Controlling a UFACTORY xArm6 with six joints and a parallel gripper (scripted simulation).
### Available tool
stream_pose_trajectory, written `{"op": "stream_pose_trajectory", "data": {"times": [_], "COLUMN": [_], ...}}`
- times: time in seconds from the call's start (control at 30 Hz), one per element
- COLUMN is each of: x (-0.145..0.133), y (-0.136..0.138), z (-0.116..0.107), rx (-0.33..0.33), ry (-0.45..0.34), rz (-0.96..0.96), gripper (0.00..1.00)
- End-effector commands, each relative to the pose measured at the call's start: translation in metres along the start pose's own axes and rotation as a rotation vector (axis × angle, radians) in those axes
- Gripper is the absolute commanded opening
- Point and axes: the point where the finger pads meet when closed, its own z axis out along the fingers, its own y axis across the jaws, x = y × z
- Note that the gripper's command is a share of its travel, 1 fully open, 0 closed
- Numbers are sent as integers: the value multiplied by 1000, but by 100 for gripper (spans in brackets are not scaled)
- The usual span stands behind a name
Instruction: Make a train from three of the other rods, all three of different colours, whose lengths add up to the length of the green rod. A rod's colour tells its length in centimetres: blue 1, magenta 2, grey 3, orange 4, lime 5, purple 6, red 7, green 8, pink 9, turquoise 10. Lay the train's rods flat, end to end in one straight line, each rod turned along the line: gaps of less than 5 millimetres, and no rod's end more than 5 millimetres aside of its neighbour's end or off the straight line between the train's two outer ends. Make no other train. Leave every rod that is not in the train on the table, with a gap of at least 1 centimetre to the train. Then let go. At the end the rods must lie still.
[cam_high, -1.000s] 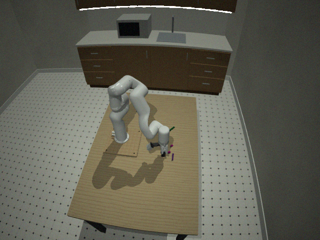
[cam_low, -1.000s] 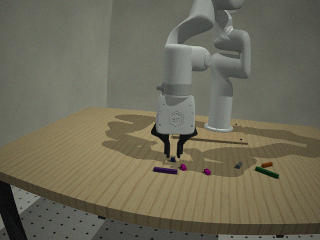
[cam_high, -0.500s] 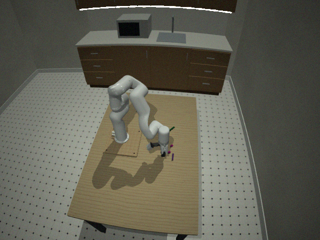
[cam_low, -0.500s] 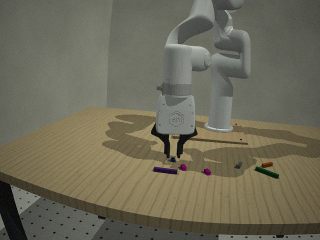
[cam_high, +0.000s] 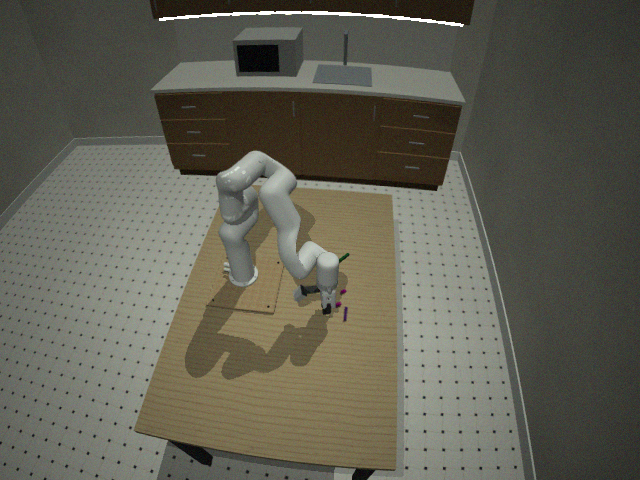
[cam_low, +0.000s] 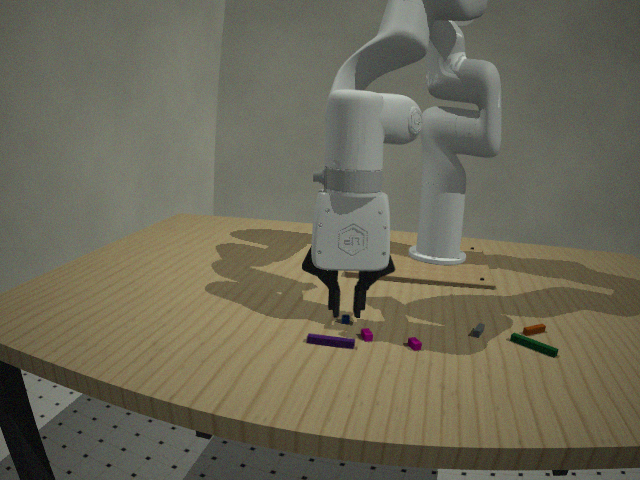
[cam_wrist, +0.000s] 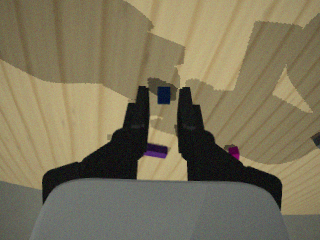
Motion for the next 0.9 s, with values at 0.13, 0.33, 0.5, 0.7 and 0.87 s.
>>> {"op": "stream_pose_trajectory", "data": {"times": [0.13, 0.33, 0.5, 0.7, 0.87], "x": [-1, -1, -1, -1, -1], "y": [-1, -1, -1, -1, -1], "z": [4, 9, 11, 11, 11], "rx": [2, 2, 2, 2, 2], "ry": [-3, -3, -3, -3, -3], "rz": [0, 0, 0, 0, 0], "gripper": [24, 24, 24, 24, 24]}}
